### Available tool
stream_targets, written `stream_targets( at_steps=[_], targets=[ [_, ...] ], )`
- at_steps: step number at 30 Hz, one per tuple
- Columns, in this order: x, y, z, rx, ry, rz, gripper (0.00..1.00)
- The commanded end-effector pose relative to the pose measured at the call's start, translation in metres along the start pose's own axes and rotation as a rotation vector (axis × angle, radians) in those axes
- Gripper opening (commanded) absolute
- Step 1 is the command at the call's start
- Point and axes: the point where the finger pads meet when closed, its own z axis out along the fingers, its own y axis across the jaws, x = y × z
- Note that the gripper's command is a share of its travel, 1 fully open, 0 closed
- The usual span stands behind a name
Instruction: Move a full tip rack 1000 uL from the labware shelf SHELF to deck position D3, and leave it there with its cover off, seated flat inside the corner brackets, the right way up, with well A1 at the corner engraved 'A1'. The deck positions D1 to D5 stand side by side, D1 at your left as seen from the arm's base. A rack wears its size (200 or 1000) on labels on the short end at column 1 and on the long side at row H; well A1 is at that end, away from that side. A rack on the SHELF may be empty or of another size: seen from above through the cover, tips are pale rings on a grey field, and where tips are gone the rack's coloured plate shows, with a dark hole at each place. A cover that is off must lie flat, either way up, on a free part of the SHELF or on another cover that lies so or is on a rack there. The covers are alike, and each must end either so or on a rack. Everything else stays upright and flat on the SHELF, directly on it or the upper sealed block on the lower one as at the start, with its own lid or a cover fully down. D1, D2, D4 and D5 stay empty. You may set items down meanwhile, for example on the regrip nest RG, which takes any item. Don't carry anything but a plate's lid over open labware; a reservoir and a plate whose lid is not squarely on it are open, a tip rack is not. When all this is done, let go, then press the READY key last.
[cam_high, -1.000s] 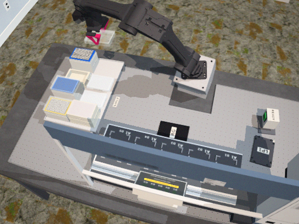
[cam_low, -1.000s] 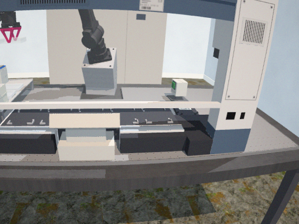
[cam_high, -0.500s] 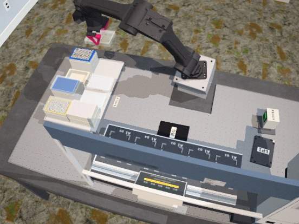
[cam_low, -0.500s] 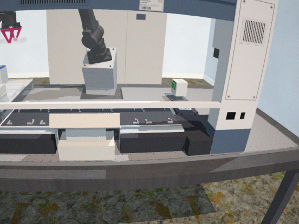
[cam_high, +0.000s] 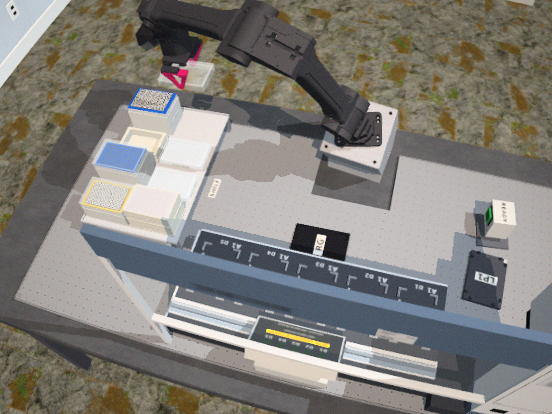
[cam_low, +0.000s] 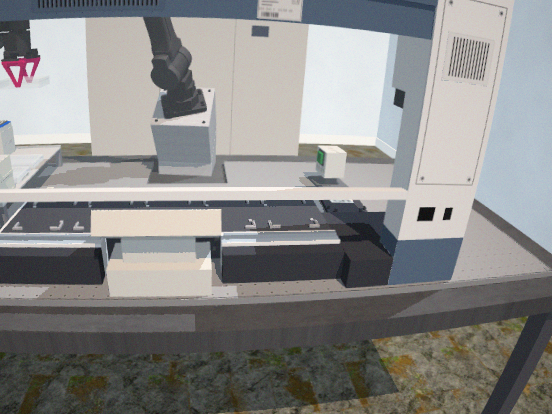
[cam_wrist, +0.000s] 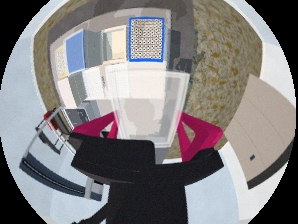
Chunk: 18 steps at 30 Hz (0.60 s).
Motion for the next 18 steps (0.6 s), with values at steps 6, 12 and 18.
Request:
stream_targets(
  at_steps=[6,12,18],
  targets=[
    [-0.004,0.003,0.017,0.000,-0.003,0.006,0.00],
    [-0.004,0.005,0.021,0.002,-0.009,0.002,0.00],
    [-0.004,0.005,0.031,0.002,-0.010,0.001,0.00]
  ],
)
